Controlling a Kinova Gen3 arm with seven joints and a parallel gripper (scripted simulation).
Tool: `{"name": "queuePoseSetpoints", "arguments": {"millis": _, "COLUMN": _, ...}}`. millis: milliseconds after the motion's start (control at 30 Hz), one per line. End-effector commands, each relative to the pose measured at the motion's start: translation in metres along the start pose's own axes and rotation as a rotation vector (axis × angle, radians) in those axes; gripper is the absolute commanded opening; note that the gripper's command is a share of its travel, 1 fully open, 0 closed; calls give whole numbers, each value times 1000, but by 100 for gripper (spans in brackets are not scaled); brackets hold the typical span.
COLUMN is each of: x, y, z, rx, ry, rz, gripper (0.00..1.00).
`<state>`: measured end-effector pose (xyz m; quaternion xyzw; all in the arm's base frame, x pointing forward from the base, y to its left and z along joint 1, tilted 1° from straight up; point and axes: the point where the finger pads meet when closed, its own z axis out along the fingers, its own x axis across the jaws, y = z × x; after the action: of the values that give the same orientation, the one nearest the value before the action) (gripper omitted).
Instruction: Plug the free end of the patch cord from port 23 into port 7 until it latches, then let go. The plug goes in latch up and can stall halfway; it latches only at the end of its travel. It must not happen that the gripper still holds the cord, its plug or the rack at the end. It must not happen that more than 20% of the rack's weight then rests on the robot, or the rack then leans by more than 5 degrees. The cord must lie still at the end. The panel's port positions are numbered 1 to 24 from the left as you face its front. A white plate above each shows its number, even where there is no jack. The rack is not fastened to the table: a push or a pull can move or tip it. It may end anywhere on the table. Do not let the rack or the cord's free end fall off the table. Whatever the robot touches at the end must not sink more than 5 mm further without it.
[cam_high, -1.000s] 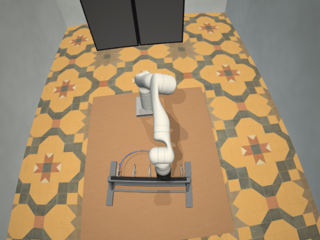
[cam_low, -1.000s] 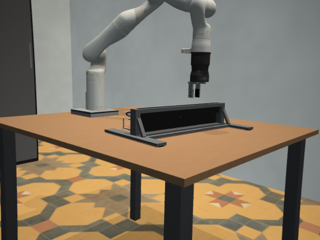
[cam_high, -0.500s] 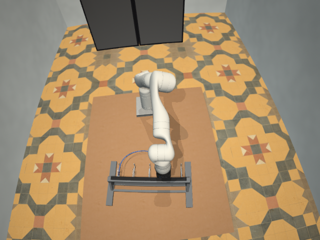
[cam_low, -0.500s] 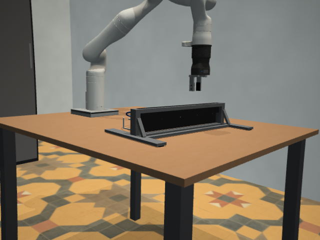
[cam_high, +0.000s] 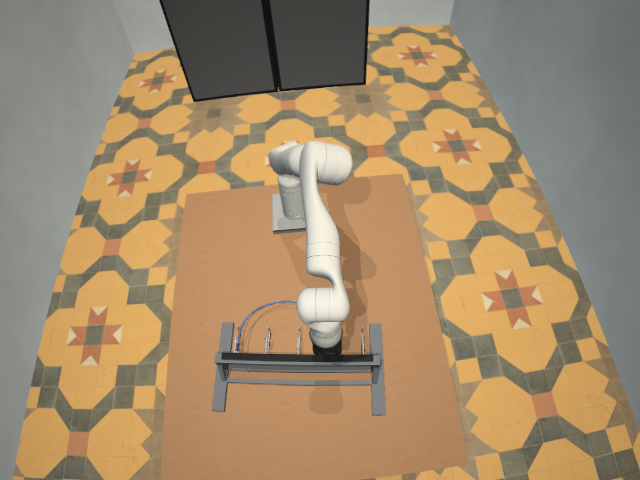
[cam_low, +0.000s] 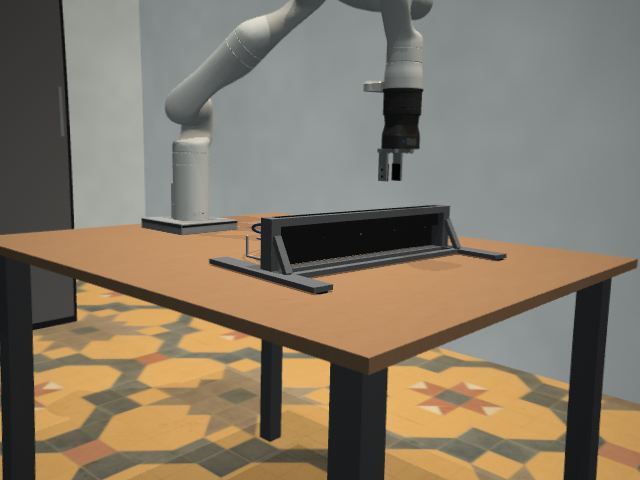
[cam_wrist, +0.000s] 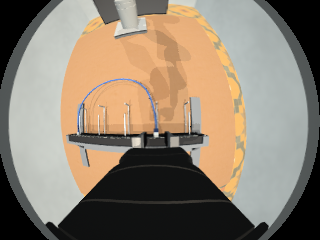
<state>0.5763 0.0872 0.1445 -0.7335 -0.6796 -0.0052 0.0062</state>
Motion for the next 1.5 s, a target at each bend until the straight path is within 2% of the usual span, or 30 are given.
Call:
{"name": "queuePoseSetpoints", "arguments": {"millis": 0, "x": 0, "y": 1, "z": -5, "rx": -5, "ry": -4, "rz": 7, "gripper": 73}}
{"name": "queuePoseSetpoints", "arguments": {"millis": 400, "x": 0, "y": -1, "z": -5, "rx": 0, "ry": -6, "rz": 9, "gripper": 73}}
{"name": "queuePoseSetpoints", "arguments": {"millis": 433, "x": 0, "y": -1, "z": -5, "rx": 0, "ry": -6, "rz": 9, "gripper": 0}}
{"name": "queuePoseSetpoints", "arguments": {"millis": 1467, "x": 0, "y": -2, "z": -4, "rx": 3, "ry": -7, "rz": 11, "gripper": 0}}
